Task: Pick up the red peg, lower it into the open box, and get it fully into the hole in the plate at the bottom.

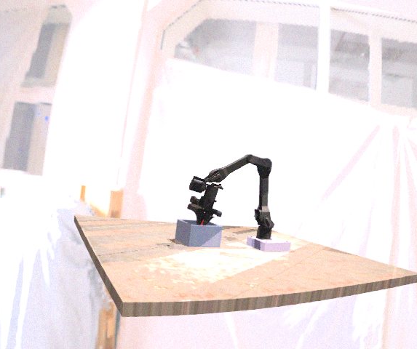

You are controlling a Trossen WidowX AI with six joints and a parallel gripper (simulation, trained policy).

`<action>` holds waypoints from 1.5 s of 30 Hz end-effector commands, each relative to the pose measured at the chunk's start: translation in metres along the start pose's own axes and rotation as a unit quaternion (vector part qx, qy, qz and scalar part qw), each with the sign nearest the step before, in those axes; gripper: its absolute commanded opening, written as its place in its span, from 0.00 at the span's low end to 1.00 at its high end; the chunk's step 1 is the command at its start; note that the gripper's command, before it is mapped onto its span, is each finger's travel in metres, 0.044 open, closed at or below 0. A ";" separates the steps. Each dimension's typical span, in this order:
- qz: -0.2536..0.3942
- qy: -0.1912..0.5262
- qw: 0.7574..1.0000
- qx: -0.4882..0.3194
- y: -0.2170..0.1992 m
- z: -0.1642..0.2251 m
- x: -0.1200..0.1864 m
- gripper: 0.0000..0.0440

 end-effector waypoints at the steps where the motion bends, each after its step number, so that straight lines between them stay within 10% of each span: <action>1: 0.016 0.002 1.000 0.008 0.000 -0.003 -0.007 0.34; 13: 0.010 0.000 1.000 0.023 0.026 -0.020 -0.009 0.52; 22: -0.002 -0.010 1.000 0.023 0.044 -0.039 -0.008 1.00; 45: -0.052 -0.053 0.997 0.007 0.071 -0.076 0.006 1.00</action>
Point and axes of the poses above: the point midway between the two fingers, 35 mm back from their tips, its own x axis back along the fingers, its own y axis across the jaws, z = x × y, the point moved 1 cm from there along x, back along the fingers, and after that the axes turned 13 degrees about -x, right-handed, at the moved point
